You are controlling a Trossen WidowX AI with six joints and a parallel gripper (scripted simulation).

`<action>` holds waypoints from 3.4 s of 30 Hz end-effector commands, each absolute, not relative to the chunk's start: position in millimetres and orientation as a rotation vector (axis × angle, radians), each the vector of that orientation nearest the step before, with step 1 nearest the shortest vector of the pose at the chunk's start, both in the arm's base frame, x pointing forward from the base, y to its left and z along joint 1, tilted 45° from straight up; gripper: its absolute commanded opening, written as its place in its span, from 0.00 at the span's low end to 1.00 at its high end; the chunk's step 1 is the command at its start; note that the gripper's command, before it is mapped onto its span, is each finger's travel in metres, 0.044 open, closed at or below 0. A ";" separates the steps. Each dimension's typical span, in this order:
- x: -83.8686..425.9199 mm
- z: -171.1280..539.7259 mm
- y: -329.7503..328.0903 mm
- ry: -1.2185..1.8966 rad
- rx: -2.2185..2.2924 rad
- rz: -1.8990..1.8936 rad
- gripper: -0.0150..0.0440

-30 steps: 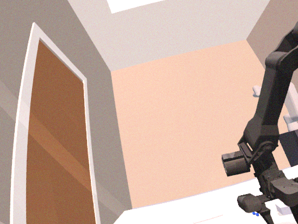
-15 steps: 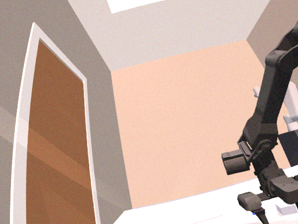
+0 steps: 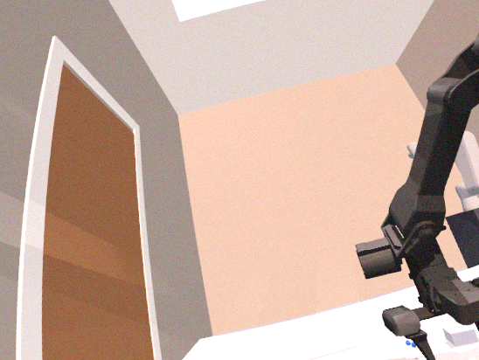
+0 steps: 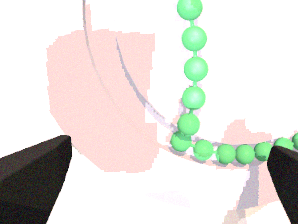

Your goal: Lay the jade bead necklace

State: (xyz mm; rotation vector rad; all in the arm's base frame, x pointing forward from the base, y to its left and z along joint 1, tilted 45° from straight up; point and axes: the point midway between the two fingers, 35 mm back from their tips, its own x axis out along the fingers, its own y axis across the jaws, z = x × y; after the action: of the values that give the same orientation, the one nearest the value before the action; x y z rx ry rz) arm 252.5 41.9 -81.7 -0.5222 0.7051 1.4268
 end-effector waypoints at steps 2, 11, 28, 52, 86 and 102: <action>258.6 -59.6 29.9 0.766 -0.459 1.377 0.73; 258.9 -66.9 39.3 0.777 -0.444 1.369 0.46; 260.4 -76.9 48.8 0.773 -0.448 1.368 0.46; 261.4 -83.5 55.2 0.772 -0.454 1.369 0.25; 261.4 -83.5 55.2 0.772 -0.454 1.369 0.25; 247.2 -81.7 48.7 0.778 -0.443 1.370 0.25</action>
State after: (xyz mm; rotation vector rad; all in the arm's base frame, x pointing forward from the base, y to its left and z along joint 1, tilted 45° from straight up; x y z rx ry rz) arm 257.1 49.1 -79.7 -0.4464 0.7720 1.3630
